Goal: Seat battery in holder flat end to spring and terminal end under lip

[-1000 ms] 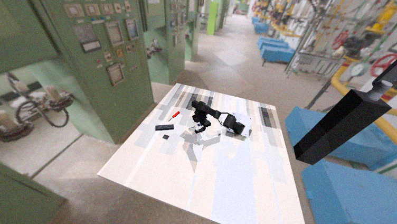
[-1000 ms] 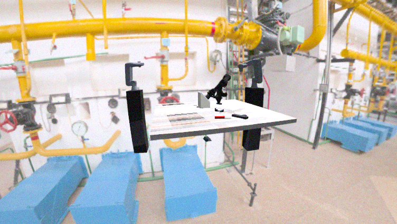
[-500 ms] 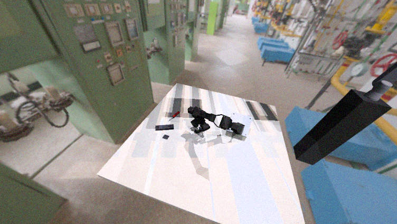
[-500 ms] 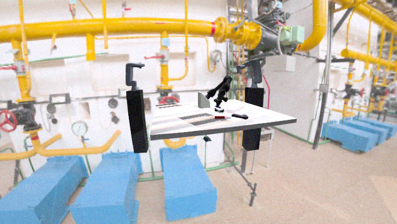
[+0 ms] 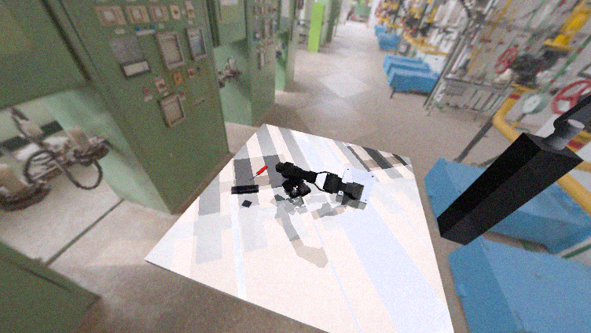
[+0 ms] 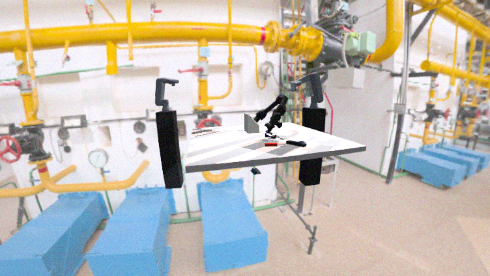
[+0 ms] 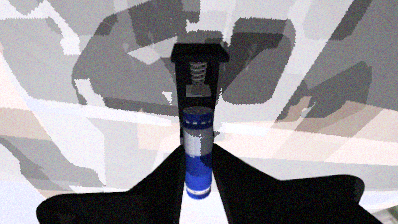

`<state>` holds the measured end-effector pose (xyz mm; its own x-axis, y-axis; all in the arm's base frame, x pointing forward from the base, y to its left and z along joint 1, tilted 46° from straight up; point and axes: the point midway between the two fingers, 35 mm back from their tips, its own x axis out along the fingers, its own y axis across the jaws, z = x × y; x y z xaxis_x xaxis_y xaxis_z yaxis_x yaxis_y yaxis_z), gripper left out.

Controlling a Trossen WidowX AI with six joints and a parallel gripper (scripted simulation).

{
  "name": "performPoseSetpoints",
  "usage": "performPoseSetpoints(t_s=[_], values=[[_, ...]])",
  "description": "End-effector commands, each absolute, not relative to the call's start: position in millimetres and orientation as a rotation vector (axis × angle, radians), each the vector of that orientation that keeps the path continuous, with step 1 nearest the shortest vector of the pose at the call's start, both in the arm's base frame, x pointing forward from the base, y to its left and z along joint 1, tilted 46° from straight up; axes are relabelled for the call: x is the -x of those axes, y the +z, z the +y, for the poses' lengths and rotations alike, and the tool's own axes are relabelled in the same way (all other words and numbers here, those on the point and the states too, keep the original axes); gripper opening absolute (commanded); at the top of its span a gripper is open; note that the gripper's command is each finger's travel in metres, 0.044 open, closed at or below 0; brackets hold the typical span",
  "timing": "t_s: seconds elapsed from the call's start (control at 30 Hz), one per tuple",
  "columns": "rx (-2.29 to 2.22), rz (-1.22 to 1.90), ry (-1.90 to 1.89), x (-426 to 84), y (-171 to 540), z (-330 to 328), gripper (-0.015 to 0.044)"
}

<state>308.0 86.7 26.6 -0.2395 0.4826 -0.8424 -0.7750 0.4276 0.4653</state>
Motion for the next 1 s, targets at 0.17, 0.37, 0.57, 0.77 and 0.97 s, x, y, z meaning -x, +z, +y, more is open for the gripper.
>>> performPoseSetpoints(t_s=[0.17,0.37,0.57,0.77,0.97], values=[[0.332,1.434,1.2,-312,26,91,0.0063],[0.365,1.48,1.202,-313,25,95,0.0063],[0.39,1.513,1.202,-313,24,97,0.0063],[0.388,1.514,1.204,-315,25,100,0.0063],[0.385,1.515,1.207,-318,27,103,0.0063]])
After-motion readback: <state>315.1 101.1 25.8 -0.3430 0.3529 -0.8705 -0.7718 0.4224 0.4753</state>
